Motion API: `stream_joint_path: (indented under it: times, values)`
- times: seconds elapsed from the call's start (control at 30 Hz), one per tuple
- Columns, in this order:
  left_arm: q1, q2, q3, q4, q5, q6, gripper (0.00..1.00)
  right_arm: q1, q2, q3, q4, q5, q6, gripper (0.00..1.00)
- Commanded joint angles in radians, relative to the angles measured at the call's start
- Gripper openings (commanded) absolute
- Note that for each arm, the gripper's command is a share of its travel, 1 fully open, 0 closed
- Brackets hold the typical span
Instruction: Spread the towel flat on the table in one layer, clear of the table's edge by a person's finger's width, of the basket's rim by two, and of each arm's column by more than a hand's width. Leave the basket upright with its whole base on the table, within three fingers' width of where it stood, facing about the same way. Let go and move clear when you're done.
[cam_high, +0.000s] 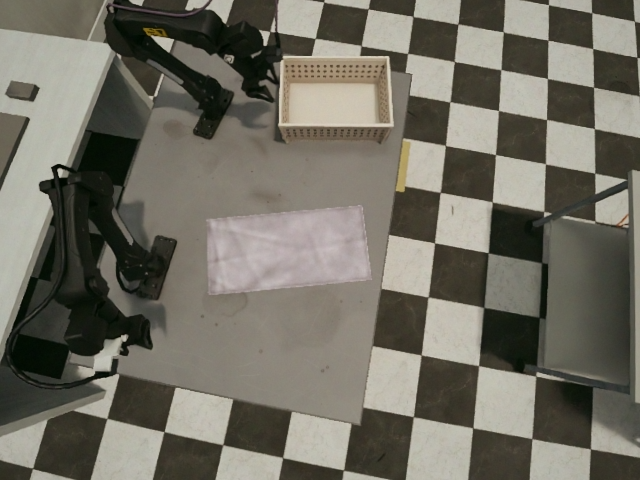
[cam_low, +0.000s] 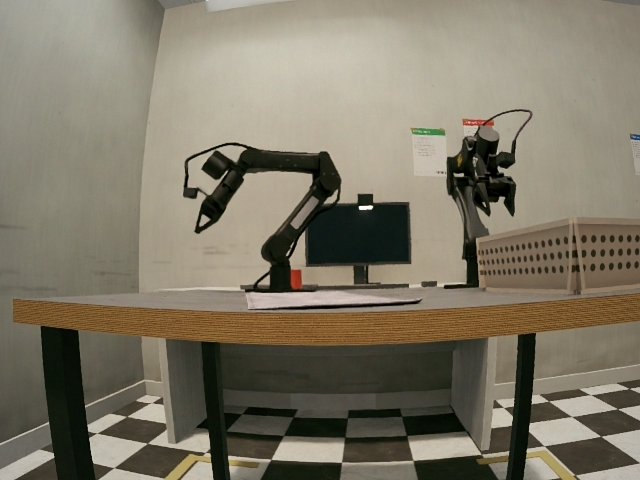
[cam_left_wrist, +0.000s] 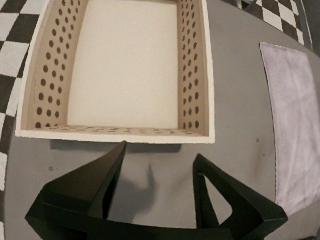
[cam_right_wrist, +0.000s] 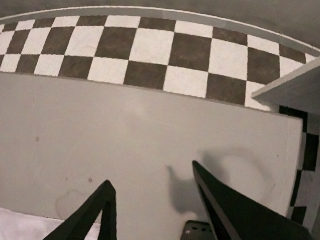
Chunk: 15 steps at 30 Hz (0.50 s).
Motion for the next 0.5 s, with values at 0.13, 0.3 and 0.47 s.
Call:
stream_joint_path:
  times: [0.13, 0.3, 0.47]
  values:
    - [0.002, 0.000, 0.011, 0.001, 0.013, 0.014, 0.64, 0.009, -0.003, 0.031, 0.017, 0.008, 0.003, 0.64]
    - [0.002, 0.000, 0.011, 0.001, 0.013, 0.014, 0.64, 0.009, -0.003, 0.031, 0.017, 0.008, 0.003, 0.64]
    - [0.002, 0.000, 0.011, 0.001, 0.013, 0.014, 0.64, 0.009, -0.003, 0.031, 0.017, 0.008, 0.003, 0.64]
